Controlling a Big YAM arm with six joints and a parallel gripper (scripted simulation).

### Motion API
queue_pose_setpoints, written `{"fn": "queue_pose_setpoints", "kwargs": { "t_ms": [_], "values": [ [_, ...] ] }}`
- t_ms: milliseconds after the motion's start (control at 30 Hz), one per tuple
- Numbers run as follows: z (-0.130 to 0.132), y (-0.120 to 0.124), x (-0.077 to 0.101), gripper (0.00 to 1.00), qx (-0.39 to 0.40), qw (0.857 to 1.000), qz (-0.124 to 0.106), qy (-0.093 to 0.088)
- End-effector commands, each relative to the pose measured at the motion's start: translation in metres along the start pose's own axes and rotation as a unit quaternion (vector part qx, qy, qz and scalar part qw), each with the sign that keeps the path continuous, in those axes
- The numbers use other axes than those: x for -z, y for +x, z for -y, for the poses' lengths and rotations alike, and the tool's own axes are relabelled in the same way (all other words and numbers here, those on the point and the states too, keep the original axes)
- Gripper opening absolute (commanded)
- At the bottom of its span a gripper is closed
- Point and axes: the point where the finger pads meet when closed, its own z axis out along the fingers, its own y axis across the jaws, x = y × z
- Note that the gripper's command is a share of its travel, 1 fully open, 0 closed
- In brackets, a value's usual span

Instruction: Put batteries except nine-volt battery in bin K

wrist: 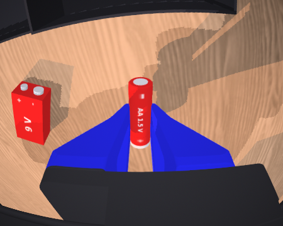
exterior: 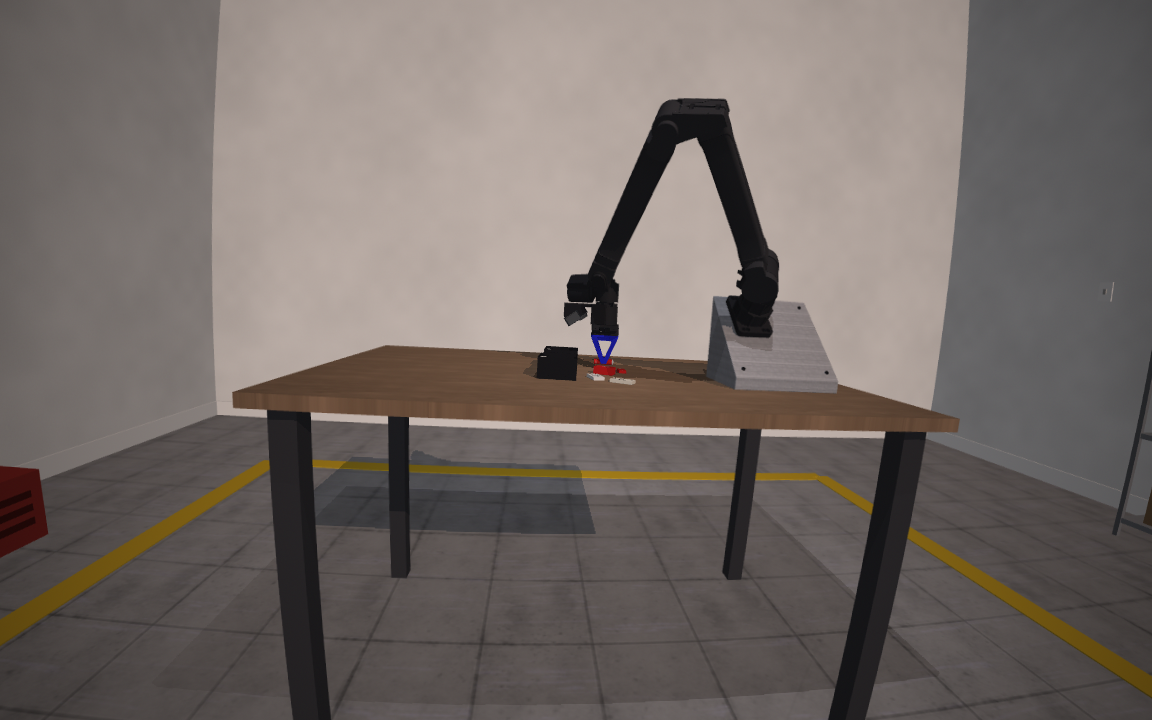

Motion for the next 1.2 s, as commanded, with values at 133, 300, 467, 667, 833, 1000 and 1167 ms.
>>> {"fn": "queue_pose_setpoints", "kwargs": {
  "t_ms": [133,300,467,667,833,1000,1167],
  "values": [
    [0.004,-0.023,0.040,0.08,0.016,0.999,0.031,0.003],
    [0.004,-0.023,0.058,0.08,0.016,0.999,0.032,0.005],
    [0.004,-0.024,0.069,0.08,0.016,0.999,0.032,0.004],
    [0.004,-0.019,0.056,0.08,0.016,1.000,0.014,0.001],
    [0.000,-0.025,0.060,0.08,0.025,0.999,0.021,0.005],
    [0.001,-0.023,0.056,0.08,0.022,1.000,0.017,0.003],
    [0.001,-0.023,0.056,0.08,0.022,1.000,0.016,0.003]
  ]
}}
